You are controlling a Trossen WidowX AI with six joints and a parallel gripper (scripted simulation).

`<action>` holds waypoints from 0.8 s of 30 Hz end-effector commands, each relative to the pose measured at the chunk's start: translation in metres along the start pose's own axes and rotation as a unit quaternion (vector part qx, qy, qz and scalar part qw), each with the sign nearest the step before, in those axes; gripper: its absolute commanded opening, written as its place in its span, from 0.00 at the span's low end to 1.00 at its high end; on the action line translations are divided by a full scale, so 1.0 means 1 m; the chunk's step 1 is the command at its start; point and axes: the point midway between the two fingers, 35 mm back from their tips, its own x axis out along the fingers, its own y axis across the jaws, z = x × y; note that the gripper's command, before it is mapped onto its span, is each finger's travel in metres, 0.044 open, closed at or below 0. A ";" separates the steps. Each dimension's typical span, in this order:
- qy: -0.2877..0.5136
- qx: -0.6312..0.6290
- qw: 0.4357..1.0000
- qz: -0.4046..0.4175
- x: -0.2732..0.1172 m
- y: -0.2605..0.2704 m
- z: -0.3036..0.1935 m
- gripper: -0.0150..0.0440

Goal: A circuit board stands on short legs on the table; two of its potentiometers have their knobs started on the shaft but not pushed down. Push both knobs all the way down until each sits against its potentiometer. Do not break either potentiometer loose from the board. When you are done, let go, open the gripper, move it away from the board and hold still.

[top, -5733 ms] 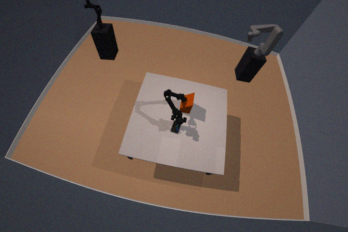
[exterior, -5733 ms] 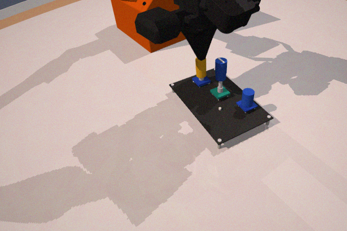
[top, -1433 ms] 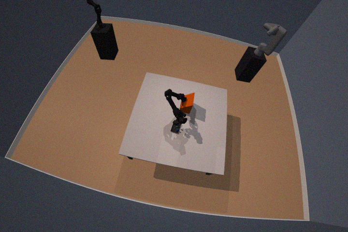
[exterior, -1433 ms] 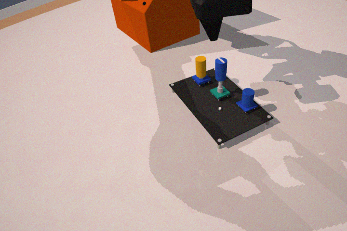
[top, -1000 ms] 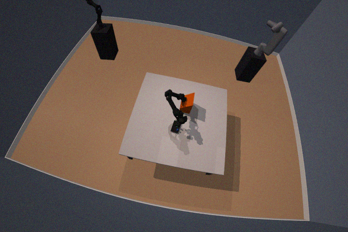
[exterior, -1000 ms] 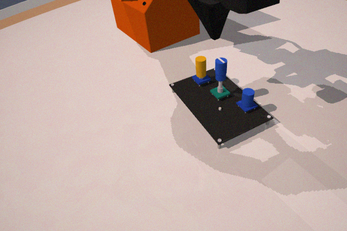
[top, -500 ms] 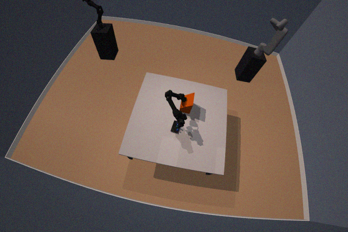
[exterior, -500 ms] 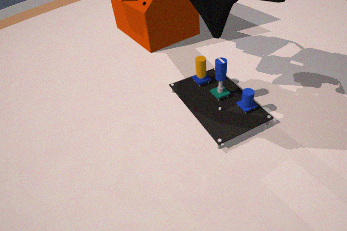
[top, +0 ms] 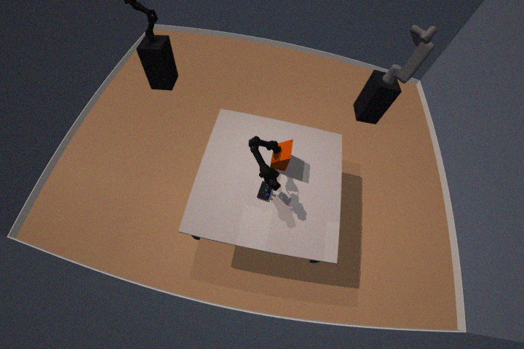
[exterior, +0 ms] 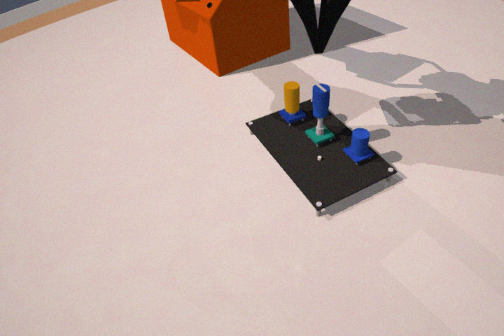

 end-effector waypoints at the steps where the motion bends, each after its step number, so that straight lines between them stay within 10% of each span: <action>1: 0.002 -0.057 0.998 0.000 -0.003 -0.001 -0.004 0.25; 24: -0.002 -0.304 0.953 0.007 0.011 -0.003 -0.010 0.25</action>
